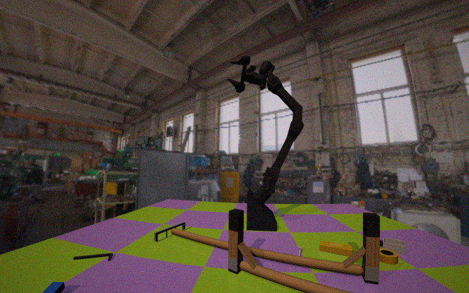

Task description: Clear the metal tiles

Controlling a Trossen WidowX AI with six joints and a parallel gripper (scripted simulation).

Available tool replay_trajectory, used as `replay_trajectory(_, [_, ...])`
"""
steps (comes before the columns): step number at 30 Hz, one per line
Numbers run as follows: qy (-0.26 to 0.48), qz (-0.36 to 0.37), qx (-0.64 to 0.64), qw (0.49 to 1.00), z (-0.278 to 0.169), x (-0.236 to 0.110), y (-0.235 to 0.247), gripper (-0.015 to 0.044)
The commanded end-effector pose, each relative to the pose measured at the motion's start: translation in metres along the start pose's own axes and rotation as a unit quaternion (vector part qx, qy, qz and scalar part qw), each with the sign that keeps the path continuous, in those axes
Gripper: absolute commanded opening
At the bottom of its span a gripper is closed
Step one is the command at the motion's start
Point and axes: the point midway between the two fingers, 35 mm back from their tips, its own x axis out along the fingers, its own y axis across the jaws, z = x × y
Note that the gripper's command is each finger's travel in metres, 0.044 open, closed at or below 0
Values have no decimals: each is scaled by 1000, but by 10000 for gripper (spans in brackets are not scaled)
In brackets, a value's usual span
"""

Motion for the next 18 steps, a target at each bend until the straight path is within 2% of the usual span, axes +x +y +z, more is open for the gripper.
replay_trajectory(1, [30, -8, -17, 999, -16, 8, -5, 440])
replay_trajectory(18, [156, -35, -80, 984, -84, 27, -24, 440])
